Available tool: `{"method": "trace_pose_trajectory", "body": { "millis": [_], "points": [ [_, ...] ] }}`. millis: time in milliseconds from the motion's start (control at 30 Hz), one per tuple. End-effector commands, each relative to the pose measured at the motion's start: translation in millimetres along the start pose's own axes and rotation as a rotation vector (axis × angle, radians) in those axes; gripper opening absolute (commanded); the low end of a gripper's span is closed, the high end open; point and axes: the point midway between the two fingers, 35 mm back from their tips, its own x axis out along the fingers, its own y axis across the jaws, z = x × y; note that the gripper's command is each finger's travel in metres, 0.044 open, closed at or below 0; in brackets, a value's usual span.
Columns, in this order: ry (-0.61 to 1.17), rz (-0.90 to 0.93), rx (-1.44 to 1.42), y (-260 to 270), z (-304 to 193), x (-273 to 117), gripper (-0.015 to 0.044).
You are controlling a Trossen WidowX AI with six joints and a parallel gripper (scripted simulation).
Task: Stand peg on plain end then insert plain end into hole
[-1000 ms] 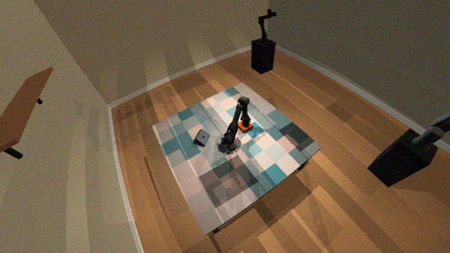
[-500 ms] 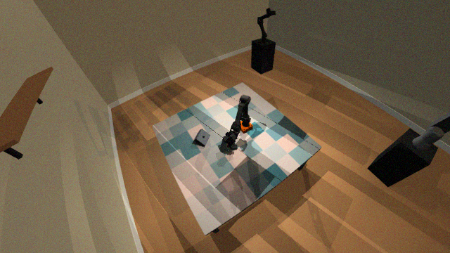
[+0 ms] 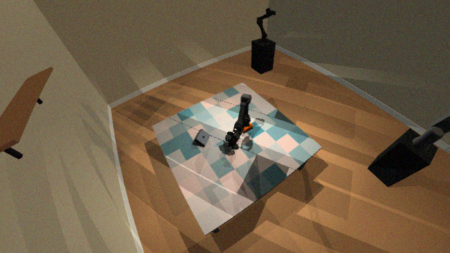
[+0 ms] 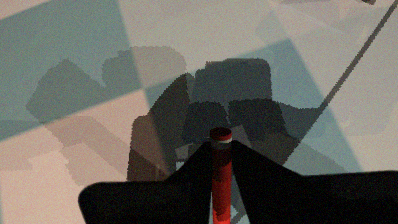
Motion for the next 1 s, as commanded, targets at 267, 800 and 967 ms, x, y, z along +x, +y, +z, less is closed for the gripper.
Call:
{"method": "trace_pose_trajectory", "body": {
  "millis": [267,800,967],
  "points": [
    [-0.106,0.0,0.004,-0.4,-4.0,-7.2,0.0049],
    [-0.243,-0.001,0.004,-0.3,-11.0,-15.5,0.0049],
    [-0.286,-0.001,0.004,-0.3,-13.5,-17.9,0.0049]
  ]
}}
